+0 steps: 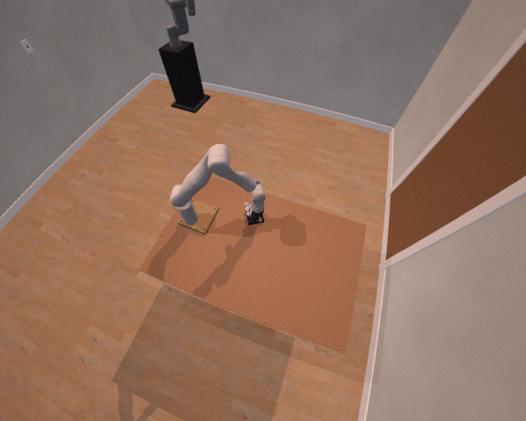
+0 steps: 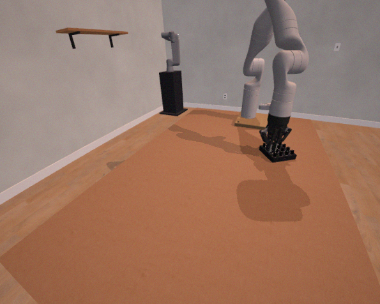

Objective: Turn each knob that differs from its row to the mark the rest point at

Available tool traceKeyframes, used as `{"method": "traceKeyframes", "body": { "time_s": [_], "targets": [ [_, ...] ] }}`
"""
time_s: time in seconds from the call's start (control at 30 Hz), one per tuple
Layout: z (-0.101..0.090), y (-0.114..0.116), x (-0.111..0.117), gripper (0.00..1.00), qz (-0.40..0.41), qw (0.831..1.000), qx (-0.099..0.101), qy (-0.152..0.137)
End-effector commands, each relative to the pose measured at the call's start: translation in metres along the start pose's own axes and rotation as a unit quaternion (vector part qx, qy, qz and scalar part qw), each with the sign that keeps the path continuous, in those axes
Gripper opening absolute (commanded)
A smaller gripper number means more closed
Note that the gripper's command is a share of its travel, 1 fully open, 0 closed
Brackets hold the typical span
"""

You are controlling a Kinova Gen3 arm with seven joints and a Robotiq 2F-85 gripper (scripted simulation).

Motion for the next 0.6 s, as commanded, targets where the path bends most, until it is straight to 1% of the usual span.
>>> {"method": "traceKeyframes", "body": {
  "time_s": [0.0,0.17,0.47,0.57],
  "targets": [
    [-0.001,0.0,-0.001,0.19,0.0,1.0,0.0,-0.001],
    [-0.008,0.0,-0.001,0.19,0.0,1.0,0.0,-0.001],
    [-0.033,0.0,-0.001,0.19,0.0,1.0,0.0,-0.001],
    [-0.035,0.0,-0.001,0.19,0.0,1.0,0.0,-0.001]
  ]
}}
Point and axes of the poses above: the point where the finger pads meet when closed, its own z axis out along the fingers, its own y axis across the jaws, x = y × z, the point moved 6 cm from there along -z, back along the fingers, and after that the axes turned 3 degrees about z, right-handed, at the moved point
